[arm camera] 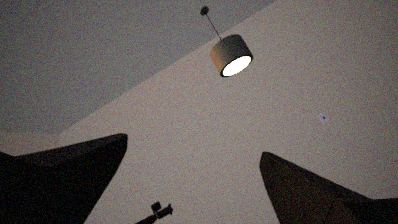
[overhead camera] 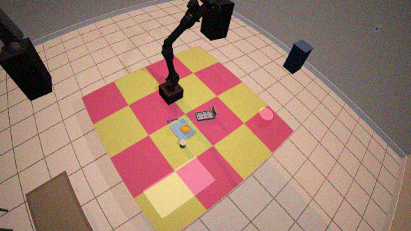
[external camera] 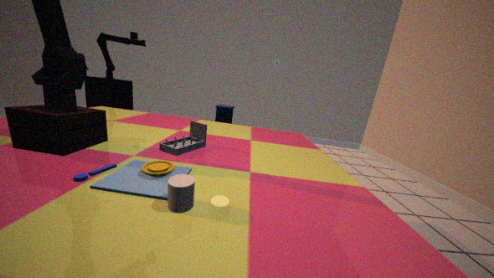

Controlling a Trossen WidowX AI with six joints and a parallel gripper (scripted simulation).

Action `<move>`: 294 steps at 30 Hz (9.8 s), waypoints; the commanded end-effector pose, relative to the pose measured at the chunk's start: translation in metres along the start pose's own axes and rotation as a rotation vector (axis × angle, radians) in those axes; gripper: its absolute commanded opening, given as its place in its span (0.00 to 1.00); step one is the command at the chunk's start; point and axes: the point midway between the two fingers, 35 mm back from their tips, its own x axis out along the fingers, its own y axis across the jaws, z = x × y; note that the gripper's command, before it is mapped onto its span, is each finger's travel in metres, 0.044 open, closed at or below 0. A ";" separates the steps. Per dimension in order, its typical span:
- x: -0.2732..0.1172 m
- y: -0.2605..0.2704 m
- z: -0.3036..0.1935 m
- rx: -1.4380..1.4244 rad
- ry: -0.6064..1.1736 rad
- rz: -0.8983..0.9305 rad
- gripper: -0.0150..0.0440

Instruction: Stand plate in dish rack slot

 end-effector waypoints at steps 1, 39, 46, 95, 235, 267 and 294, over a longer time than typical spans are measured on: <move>0.000 -0.002 0.000 -0.003 0.001 -0.005 0.93; -0.151 -0.371 -0.006 -0.366 0.369 -1.151 0.93; -0.228 -0.417 -0.002 -0.330 0.475 -1.366 0.93; -0.675 -0.446 -0.160 0.550 0.934 -1.947 0.93; -0.551 -0.470 -0.191 0.570 0.590 -1.564 0.25; -0.570 -0.491 -0.225 -0.201 0.523 -0.933 0.25; -0.564 -0.459 -0.236 -0.724 0.427 -0.686 0.25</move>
